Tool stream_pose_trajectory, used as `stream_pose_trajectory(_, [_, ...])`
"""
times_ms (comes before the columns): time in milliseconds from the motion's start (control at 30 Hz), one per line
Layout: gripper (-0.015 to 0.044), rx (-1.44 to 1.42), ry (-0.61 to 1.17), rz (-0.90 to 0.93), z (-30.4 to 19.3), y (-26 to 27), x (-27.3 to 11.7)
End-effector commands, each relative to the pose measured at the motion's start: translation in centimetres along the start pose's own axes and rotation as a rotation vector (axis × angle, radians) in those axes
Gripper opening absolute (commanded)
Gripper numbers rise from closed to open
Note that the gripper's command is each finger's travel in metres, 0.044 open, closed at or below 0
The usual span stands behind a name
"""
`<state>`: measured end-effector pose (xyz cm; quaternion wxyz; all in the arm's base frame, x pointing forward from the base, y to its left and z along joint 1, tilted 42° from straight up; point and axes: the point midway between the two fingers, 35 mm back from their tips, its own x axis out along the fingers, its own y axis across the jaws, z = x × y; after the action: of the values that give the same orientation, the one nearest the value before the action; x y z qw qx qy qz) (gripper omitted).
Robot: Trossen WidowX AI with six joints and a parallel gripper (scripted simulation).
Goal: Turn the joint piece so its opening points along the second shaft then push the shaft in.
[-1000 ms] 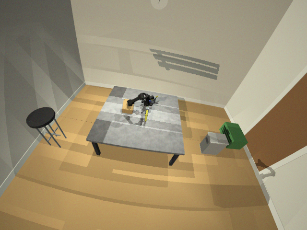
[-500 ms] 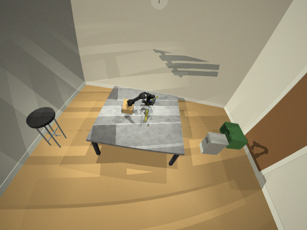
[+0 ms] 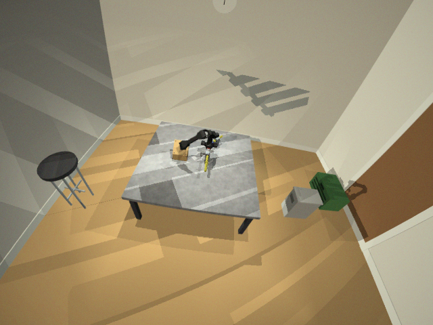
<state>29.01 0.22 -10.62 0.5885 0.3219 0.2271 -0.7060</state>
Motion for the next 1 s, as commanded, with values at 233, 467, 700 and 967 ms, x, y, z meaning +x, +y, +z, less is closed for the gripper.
stream_pose_trajectory(233, [0.0, -0.01, -0.009, 0.0, 0.0, 0.04, -0.03])
stream_pose_trajectory(467, [0.0, -0.01, -0.009, 0.0, 0.0, 0.04, -0.03])
stream_pose_trajectory(700, [0.0147, -0.01, -0.009, 0.0, 0.0, 0.04, -0.03])
stream_pose_trajectory(967, [0.0304, -0.01, -0.009, 0.0, 0.0, 0.04, -0.03])
